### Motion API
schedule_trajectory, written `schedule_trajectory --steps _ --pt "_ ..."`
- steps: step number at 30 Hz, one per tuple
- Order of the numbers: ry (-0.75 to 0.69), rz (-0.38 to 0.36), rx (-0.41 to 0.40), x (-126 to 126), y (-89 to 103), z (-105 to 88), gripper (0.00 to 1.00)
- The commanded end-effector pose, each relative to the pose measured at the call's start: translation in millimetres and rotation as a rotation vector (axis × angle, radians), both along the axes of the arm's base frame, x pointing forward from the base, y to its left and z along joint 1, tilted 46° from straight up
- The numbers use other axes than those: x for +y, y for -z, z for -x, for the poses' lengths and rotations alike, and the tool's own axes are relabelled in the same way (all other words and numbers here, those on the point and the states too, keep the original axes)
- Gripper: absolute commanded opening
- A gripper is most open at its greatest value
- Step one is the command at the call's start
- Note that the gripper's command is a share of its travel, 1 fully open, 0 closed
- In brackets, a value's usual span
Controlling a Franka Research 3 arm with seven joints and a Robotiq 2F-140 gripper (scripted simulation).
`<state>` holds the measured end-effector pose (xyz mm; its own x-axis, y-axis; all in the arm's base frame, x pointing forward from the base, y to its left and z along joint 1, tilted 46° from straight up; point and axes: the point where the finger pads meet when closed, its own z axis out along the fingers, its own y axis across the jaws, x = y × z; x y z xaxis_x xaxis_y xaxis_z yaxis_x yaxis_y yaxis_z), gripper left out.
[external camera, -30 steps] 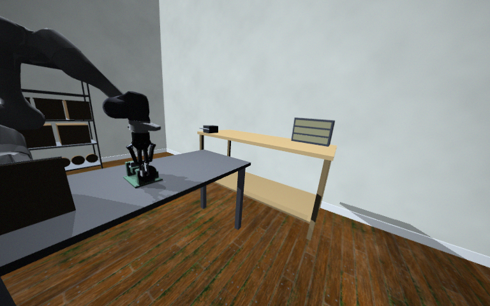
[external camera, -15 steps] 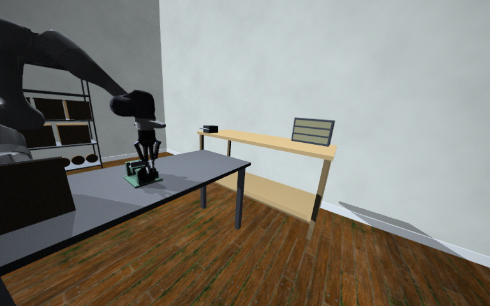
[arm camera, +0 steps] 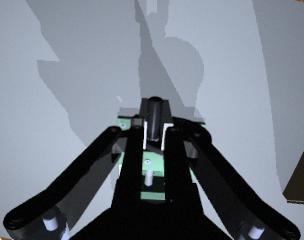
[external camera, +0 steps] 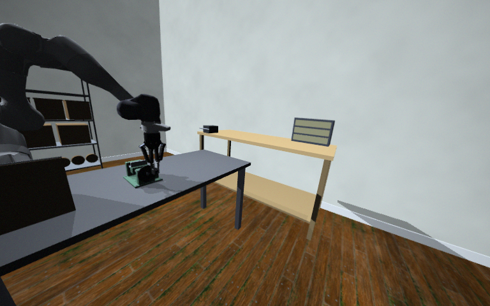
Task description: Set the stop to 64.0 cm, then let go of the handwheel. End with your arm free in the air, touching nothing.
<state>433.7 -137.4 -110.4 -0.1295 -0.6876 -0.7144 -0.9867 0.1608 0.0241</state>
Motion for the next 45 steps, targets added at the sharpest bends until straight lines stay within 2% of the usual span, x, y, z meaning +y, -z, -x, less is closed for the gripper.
schedule_trajectory --steps 1,8,19,30,45 --pt "0.007 0.001 0.005 6.1 8.4 -5.3 0.04" --pt "0.007 0.001 0.005 19.8 22.0 -7.3 0.04" --pt "0.007 0.001 0.005 39.8 37.7 10.9 0.04" --pt "0.007 0.001 0.005 44.3 38.7 28.7 0.04" --pt "0.007 0.001 0.005 38.0 27.9 53.3 0.04"
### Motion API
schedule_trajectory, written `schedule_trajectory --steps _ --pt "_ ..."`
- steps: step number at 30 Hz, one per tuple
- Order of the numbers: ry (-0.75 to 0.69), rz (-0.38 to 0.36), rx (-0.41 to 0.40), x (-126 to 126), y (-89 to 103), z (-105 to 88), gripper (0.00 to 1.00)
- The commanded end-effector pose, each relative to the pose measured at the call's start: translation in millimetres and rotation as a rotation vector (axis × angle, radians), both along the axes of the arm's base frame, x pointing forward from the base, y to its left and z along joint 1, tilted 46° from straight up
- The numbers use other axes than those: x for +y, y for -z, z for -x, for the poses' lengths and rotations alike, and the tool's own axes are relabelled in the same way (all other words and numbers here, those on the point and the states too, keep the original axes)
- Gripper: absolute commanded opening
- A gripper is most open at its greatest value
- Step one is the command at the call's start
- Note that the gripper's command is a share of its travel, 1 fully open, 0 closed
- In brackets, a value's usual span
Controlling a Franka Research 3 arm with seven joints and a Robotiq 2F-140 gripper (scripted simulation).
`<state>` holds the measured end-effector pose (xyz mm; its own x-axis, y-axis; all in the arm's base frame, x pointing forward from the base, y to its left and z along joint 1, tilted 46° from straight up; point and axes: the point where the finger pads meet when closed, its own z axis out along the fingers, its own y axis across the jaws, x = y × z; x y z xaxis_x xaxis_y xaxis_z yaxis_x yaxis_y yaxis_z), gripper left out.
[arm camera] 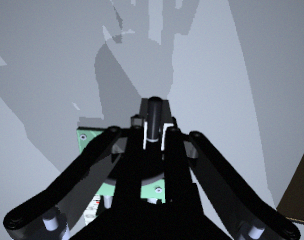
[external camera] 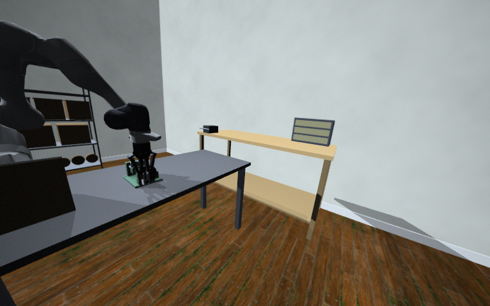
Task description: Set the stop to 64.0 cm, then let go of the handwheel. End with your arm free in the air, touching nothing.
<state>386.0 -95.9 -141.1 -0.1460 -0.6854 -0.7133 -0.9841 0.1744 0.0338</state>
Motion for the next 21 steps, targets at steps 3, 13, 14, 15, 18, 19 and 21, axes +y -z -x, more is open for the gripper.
schedule_trajectory --steps 3,13,14,15,18,19,21 --pt "-0.007 0.001 -0.005 -6.9 -7.0 9.5 0.04" --pt "-0.007 0.001 -0.005 -21.6 -22.0 14.2 0.04" --pt "-0.007 0.001 -0.005 -24.0 -24.3 13.8 0.04" --pt "-0.007 0.001 -0.005 -26.4 -26.5 13.0 0.04" --pt "-0.007 0.001 -0.005 -32.7 -31.8 9.5 0.04" --pt "-0.007 0.001 -0.005 -34.3 -33.2 8.2 0.04" --pt "-0.007 0.001 -0.005 -37.2 -35.4 5.5 0.04"
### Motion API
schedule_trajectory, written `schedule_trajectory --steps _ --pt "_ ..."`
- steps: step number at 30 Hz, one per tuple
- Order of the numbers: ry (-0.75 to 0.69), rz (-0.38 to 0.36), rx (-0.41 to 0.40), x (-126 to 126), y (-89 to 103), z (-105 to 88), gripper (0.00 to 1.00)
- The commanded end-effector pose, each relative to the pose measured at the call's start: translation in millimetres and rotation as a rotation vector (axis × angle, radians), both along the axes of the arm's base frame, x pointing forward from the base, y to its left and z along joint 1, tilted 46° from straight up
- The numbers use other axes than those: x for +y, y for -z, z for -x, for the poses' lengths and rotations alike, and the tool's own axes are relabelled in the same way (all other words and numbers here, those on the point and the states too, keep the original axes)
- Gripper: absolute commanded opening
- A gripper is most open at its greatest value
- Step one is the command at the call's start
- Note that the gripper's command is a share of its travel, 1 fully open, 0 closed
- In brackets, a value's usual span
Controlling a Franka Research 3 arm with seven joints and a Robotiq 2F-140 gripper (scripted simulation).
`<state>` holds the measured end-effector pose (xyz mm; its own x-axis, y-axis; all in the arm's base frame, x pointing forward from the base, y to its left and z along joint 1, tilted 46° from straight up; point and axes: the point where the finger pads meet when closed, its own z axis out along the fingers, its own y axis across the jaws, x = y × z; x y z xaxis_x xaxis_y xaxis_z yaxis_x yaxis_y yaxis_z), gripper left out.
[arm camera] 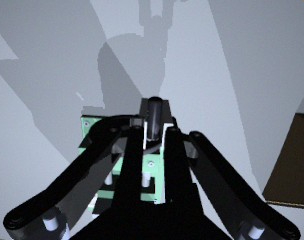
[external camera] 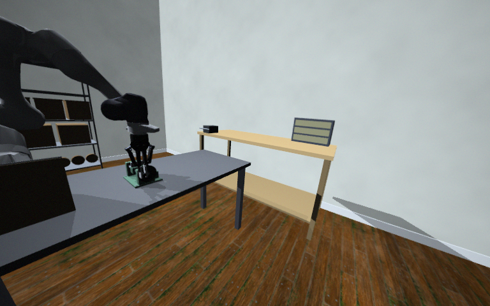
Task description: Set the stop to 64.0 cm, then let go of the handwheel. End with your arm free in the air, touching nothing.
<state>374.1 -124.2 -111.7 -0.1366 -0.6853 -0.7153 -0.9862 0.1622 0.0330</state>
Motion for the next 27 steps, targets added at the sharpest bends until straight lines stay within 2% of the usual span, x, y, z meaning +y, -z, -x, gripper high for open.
schedule_trajectory --steps 1,27 --pt "0.005 0.004 -0.003 -10.0 -6.7 -7.9 0.04" --pt "0.005 0.004 -0.003 -20.0 -10.5 -38.1 0.04"
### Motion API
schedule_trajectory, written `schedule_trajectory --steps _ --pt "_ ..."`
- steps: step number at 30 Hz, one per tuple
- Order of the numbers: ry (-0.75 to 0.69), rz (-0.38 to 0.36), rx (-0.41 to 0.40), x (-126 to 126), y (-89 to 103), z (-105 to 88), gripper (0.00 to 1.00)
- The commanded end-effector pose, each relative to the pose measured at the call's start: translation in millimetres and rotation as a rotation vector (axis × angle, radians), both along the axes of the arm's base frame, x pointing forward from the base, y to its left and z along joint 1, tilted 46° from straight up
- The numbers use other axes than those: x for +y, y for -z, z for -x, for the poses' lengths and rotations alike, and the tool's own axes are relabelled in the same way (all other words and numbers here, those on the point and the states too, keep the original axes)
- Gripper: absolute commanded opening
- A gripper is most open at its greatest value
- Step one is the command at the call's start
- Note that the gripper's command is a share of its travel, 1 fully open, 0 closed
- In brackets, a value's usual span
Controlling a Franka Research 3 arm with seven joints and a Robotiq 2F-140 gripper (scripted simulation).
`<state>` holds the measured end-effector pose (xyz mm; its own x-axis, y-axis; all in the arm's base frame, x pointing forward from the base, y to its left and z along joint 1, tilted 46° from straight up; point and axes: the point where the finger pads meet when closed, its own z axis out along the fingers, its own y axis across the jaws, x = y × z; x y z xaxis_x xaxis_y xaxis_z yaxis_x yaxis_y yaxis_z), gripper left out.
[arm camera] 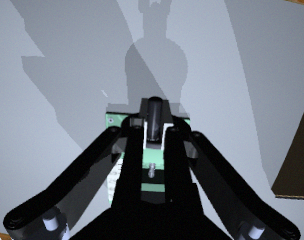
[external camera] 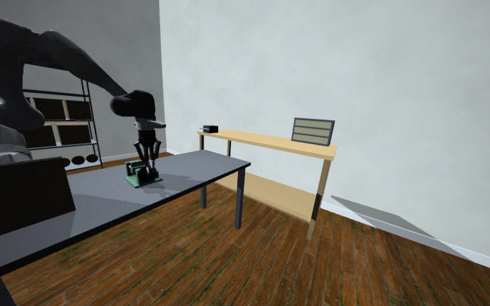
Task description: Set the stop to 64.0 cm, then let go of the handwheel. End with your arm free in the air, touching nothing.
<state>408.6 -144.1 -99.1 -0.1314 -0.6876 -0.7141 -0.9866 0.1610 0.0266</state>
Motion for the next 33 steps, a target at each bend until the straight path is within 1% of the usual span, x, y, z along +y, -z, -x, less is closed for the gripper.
schedule_trajectory --steps 1,13,33 --pt "0.006 0.001 0.003 -0.1 2.3 -4.9 0.04" --pt "0.006 0.001 0.003 2.9 7.8 -18.5 0.04" --pt "0.006 0.001 0.003 10.7 17.4 -29.1 0.04"
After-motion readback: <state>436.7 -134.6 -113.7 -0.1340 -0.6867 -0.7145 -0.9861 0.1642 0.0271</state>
